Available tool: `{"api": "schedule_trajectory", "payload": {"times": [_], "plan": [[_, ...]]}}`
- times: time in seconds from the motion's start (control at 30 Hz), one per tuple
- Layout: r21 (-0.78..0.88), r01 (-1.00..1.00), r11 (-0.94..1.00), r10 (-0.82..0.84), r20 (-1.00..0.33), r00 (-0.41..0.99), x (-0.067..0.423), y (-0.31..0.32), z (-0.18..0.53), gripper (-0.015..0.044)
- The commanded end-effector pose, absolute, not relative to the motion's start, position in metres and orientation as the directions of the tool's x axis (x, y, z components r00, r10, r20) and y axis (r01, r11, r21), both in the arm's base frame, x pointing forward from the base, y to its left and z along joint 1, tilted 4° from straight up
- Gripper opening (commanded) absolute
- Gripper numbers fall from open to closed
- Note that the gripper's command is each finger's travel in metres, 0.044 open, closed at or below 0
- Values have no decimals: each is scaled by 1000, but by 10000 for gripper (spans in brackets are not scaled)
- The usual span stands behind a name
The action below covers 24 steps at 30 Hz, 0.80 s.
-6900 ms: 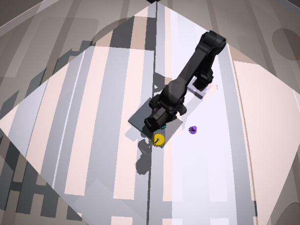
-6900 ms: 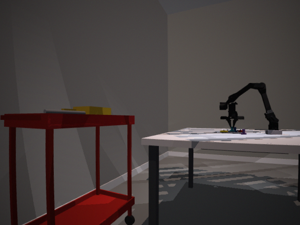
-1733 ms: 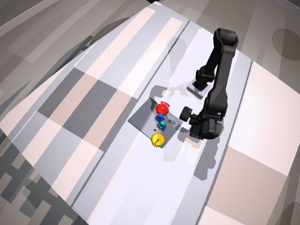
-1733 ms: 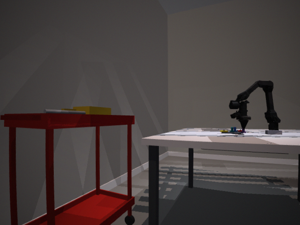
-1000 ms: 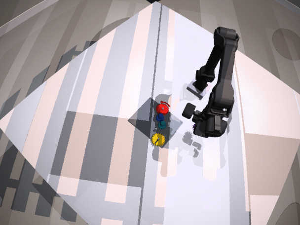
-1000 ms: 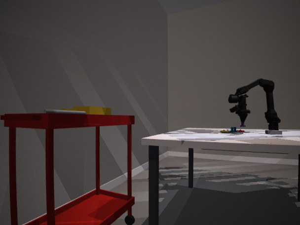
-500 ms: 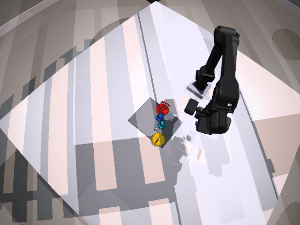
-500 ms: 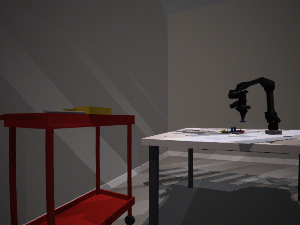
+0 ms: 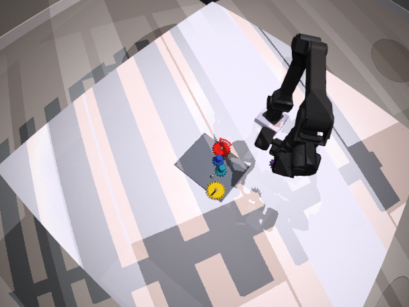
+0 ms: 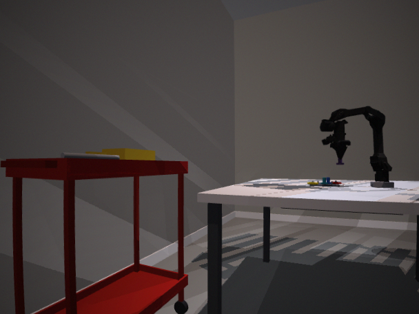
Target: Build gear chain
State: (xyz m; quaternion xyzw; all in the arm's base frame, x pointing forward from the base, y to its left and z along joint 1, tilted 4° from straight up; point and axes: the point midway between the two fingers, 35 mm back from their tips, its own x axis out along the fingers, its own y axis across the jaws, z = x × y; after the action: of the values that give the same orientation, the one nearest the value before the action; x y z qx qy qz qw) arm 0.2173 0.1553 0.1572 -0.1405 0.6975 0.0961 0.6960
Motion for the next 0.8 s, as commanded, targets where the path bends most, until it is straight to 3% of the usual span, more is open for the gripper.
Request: {"api": "schedule_trajectory", "payload": {"times": [0.0,0.77], "plan": [[-55,-325,944,-53,-998,16,215,155,169,0],[-53,-303,952,-48,-999,22,250,137,159,0]]}}
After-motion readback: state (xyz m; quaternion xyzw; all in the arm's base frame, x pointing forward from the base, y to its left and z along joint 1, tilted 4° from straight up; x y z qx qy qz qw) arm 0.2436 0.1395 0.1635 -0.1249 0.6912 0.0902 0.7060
